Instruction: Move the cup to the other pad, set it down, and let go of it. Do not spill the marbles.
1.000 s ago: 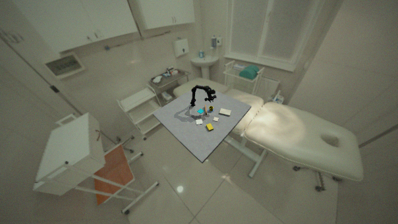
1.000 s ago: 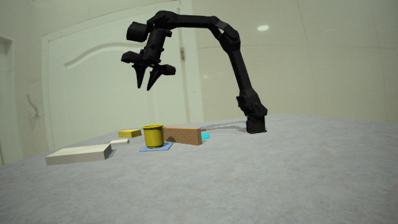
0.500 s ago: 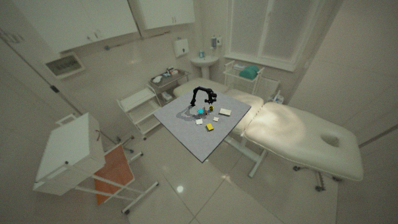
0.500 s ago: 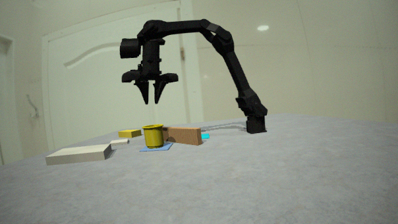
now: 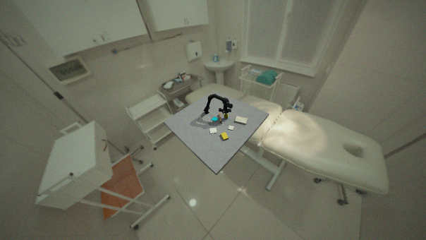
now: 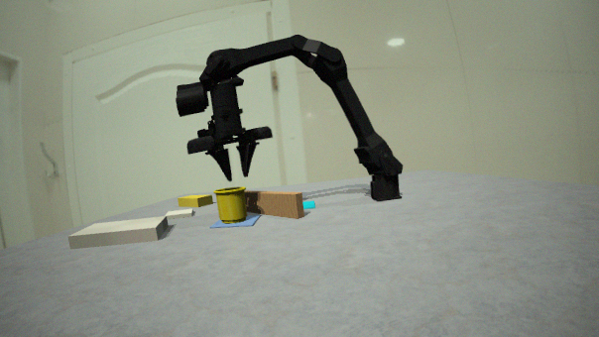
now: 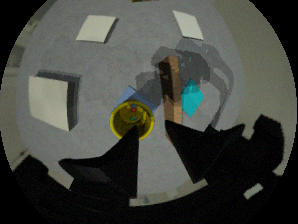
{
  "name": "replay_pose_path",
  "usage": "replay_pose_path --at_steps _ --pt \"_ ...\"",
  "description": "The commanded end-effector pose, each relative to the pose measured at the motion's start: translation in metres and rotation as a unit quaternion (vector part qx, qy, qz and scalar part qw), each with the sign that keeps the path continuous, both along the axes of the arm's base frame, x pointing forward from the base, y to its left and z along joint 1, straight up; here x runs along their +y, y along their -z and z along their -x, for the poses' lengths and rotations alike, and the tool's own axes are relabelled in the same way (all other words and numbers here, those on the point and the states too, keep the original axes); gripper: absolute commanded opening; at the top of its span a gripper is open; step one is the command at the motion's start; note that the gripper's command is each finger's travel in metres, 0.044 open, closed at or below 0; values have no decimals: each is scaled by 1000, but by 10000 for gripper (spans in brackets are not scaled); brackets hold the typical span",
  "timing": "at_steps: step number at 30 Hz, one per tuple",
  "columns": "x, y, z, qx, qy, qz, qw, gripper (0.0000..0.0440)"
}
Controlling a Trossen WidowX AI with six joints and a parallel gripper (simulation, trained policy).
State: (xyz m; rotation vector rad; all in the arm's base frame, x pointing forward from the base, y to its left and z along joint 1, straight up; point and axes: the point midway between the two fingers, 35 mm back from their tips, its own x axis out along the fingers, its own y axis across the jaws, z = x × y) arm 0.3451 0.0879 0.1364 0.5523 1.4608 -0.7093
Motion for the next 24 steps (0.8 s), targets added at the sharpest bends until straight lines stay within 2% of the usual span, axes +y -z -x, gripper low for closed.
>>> replay_pose_path --at_steps 1,15,24 --pt "-1 15 1 12 5 8 1000 187" --pt "-2 69 7 43 -25 15 999 190" --pt "-6 74 13 47 -57 19 997 2"
